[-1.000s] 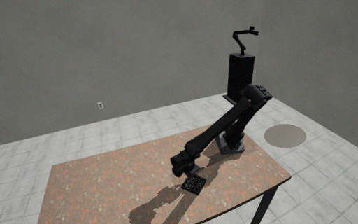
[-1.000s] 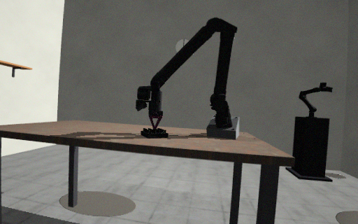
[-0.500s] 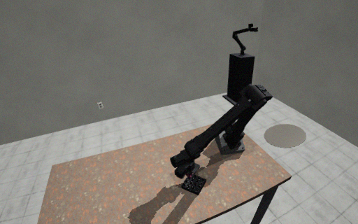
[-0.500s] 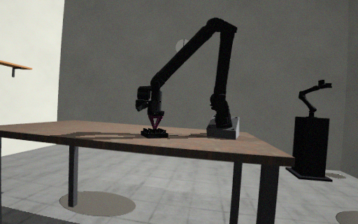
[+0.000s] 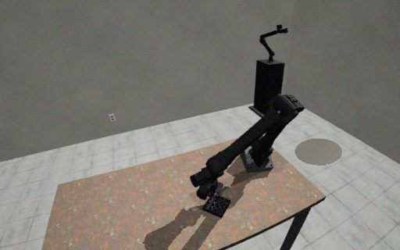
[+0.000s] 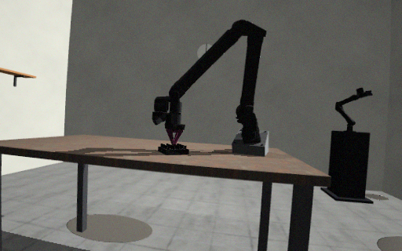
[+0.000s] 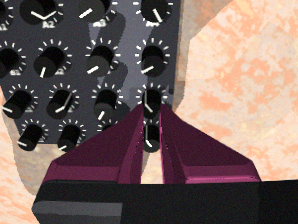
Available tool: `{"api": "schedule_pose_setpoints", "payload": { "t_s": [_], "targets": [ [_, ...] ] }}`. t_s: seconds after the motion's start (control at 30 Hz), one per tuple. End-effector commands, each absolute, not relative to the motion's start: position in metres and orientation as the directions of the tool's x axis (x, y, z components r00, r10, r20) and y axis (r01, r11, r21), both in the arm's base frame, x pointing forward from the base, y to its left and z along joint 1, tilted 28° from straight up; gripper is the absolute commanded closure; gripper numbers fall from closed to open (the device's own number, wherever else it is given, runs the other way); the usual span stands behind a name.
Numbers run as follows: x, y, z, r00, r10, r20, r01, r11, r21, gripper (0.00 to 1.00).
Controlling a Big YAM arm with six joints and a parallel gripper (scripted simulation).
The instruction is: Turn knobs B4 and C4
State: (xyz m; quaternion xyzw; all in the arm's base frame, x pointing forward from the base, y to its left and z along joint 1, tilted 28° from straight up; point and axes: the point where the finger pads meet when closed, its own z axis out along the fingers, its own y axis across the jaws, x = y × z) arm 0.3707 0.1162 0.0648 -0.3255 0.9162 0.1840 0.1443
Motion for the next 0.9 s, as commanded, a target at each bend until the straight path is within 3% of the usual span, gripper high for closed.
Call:
{"api": "schedule_pose_setpoints", "payload": {
  "t_s": [0.0,0.53,0.57,0.87],
  "targets": [
    [0.3713,0.126,0.0635,-0.719,-0.569,-0.4,-0.682,0.688,0.247,0.92],
    [0.3713,0.1259,0.0635,-0.72,-0.567,-0.399,-0.681,0.689,0.248,0.92],
    [0.3713,0.1259,0.0635,-0.72,-0.567,-0.399,-0.681,0.689,0.248,0.81],
    [0.3712,0.126,0.0635,-0.721,-0.566,-0.399,-0.679,0.69,0.249,0.81]
  ]
}}
